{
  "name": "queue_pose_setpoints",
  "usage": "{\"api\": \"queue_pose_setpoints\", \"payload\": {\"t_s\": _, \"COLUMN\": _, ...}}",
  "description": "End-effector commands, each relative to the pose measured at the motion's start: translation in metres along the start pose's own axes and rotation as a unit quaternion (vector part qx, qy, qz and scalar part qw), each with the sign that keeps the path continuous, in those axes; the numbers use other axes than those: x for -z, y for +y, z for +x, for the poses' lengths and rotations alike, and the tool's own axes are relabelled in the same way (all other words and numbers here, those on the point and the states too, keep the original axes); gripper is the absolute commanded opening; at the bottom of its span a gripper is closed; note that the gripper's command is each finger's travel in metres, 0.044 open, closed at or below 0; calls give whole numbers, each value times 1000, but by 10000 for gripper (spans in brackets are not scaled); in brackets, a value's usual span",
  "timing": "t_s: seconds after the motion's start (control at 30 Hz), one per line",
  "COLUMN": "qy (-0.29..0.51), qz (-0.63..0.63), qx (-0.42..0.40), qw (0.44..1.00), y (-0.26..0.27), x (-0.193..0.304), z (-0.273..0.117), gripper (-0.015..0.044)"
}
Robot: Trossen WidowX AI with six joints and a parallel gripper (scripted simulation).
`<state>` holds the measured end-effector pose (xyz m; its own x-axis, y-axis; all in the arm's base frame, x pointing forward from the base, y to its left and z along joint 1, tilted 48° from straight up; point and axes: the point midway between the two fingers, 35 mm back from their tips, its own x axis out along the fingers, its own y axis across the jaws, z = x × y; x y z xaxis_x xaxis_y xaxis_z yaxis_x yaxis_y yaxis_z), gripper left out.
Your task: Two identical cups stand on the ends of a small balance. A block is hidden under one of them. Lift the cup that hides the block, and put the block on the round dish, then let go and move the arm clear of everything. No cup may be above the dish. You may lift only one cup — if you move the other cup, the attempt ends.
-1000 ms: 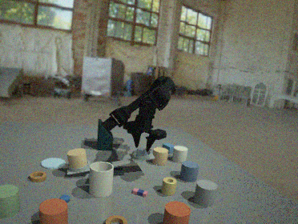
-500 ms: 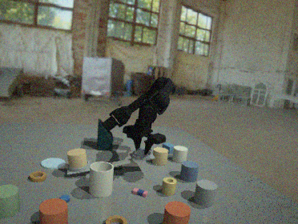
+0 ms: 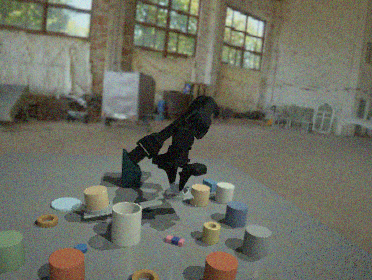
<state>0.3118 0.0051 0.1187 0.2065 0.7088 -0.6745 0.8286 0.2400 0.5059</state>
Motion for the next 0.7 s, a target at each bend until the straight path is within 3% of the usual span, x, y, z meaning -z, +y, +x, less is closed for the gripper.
{"api": "queue_pose_setpoints", "payload": {"t_s": 0.0, "qy": -4, "qz": -3, "qx": -2, "qw": 1000, "y": 2, "x": -3, "z": -15, "gripper": 0}}
{"api": "queue_pose_setpoints", "payload": {"t_s": 0.47, "qy": 10, "qz": 11, "qx": 12, "qw": 1000, "y": 0, "x": 5, "z": -78, "gripper": 0}}
{"api": "queue_pose_setpoints", "payload": {"t_s": 0.67, "qy": 10, "qz": 11, "qx": 14, "qw": 1000, "y": -5, "x": -5, "z": -80, "gripper": 0}}
